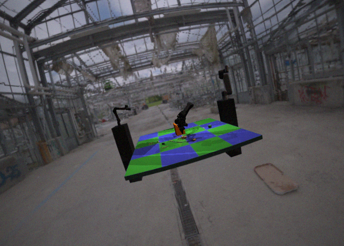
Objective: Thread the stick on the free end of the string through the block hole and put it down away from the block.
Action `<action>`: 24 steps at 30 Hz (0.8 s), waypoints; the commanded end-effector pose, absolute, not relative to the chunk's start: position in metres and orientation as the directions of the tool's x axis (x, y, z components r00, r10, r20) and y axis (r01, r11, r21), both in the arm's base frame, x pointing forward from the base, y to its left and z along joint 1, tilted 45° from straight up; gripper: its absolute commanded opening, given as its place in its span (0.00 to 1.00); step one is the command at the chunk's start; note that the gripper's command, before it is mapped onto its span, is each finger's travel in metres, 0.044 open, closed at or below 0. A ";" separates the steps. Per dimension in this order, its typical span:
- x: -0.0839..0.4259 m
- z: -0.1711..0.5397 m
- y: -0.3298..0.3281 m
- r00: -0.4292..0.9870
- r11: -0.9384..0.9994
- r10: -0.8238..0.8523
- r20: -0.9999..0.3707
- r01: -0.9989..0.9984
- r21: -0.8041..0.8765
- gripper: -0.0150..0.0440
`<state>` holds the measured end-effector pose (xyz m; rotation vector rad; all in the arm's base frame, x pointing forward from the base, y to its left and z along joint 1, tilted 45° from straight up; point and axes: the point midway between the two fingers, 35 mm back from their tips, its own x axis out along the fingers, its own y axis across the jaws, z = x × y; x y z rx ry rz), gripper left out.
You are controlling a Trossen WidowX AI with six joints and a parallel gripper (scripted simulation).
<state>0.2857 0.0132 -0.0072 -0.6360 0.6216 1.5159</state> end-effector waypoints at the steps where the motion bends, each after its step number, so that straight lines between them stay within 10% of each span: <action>1: 0.286 -0.007 0.013 -0.030 -0.037 0.696 -0.718 -0.999 0.006 0.25; 15: 0.286 -0.007 0.013 -0.030 -0.037 0.696 -0.718 -0.999 0.006 0.25; 24: 0.286 -0.007 0.013 -0.030 -0.037 0.696 -0.718 -0.999 0.006 0.65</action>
